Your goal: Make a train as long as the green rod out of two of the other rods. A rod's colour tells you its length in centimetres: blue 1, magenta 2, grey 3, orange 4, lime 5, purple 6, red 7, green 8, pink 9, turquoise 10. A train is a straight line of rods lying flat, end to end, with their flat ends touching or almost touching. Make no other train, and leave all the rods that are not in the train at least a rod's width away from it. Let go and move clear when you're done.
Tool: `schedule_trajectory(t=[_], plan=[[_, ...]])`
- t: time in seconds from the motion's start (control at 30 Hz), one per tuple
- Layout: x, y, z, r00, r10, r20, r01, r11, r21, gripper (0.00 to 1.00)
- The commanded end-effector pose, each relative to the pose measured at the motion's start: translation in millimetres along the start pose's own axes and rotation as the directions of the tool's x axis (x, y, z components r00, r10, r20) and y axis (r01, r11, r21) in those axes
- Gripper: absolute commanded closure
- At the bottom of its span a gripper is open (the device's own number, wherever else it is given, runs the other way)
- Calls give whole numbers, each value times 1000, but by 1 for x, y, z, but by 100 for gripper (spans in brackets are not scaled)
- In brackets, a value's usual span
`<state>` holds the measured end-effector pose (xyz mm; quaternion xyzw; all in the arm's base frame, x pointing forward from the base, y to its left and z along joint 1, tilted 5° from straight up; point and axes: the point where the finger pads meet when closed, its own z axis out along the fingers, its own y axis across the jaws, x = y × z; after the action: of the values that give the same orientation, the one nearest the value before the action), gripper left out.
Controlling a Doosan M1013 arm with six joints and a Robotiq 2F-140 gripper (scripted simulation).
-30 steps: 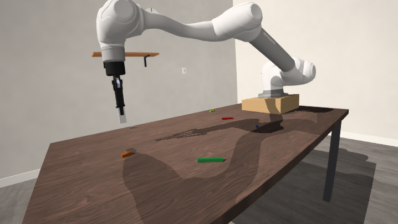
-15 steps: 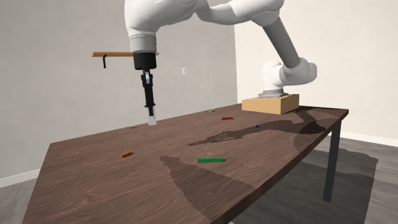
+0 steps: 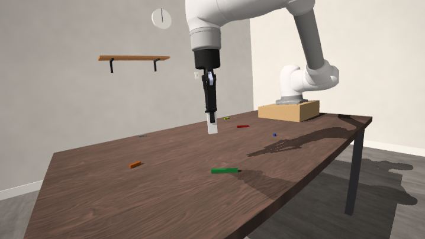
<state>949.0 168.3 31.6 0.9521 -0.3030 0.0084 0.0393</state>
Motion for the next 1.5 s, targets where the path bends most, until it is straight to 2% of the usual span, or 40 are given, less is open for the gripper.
schedule_trajectory(t=[0.0,0.23,0.3,0.33,0.53,1.1,1.47], plan=[[-41,-8,0,999,50,-6,-50,999,3,88],[-130,-14,4,988,153,-5,-153,988,3,88],[-130,-14,4,988,153,-5,-153,988,3,88],[-160,-13,6,982,186,-5,-186,983,3,88],[-218,-7,10,968,252,-5,-252,968,3,88],[-220,-7,11,967,255,-5,-255,967,3,88],[-220,-7,34,967,255,-5,-255,967,3,88]])
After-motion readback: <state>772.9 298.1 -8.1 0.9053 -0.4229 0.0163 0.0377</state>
